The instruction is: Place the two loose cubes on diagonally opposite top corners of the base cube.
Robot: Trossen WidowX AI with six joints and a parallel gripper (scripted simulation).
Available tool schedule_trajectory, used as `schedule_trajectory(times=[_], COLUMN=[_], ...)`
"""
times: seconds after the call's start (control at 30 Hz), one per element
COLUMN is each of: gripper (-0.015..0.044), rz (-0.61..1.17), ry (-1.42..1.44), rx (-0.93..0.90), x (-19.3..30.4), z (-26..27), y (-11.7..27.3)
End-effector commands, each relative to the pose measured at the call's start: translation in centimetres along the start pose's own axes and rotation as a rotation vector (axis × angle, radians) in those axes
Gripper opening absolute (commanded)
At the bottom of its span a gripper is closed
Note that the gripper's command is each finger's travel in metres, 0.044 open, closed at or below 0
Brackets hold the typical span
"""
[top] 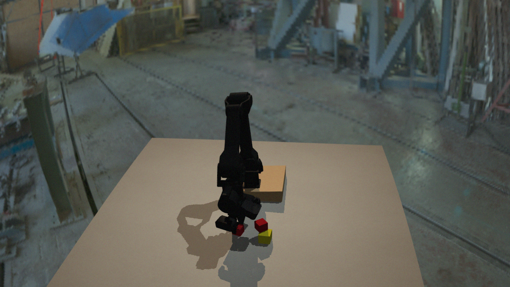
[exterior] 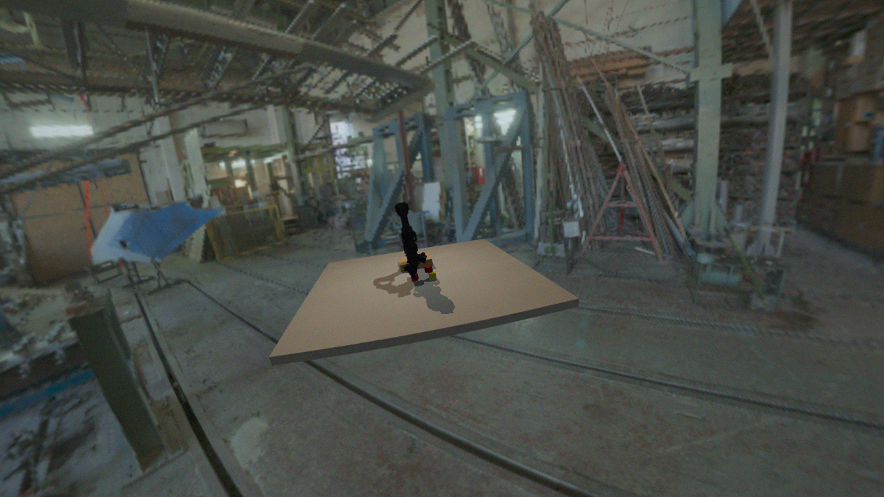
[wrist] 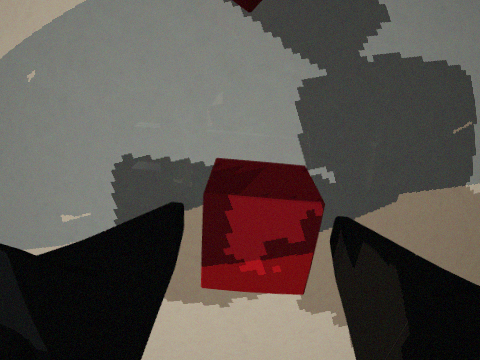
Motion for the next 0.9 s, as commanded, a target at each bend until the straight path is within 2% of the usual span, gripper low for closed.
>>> schedule_trajectory(times=[0.0,0.07,0.1,0.27,0.87], gripper=[0.0160,0.0107,0.0105,0.0105,0.0105], rz=[0.004,0.004,0.004,0.004,0.003], ry=[0.004,0.004,0.004,0.004,0.004], rx=[0.000,0.000,0.000,0.000,0.000], x=[0.0,0.0,0.0,0.0,-0.3], z=[0.0,0.0,0.0,0.0,-0.5], y=[-0.2,-0.2,-0.2,0.3,5.8])
Point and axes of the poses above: the point midway between the two fingers, 35 mm back from their tips, its own y axis back along the fingers, its own z axis across the jaws, x = y × z, the point moved 9 cm from there along y, back along the fingers, and after that the axes turned 12 degrees about -y, right-handed, at the moved point
